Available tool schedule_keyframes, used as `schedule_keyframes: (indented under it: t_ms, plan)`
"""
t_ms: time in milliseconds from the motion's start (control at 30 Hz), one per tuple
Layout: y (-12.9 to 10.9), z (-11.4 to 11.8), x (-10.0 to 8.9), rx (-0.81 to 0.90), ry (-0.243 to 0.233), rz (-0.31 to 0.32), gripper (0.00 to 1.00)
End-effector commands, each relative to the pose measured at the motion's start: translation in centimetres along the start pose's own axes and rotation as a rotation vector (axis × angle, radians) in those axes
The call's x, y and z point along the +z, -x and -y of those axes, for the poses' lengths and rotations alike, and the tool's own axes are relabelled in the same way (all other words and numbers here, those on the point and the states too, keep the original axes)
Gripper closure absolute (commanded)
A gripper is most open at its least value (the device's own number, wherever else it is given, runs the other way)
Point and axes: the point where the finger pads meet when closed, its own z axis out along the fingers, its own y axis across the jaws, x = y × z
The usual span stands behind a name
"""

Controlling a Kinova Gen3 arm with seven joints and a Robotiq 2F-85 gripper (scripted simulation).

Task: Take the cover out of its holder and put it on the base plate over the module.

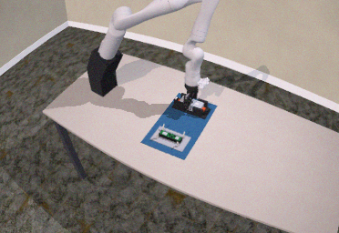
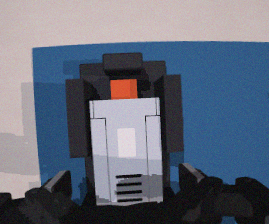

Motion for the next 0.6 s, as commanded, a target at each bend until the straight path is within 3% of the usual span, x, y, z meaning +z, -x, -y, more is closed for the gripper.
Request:
schedule_keyframes:
  t_ms: [0, 567]
  plan:
    - [-0.15, -0.04, 0.1, 0.001, -0.001, -0.003, 0.0]
    - [-0.11, -0.23, 0.72, -0.002, 0.002, 0.0, 0.0]
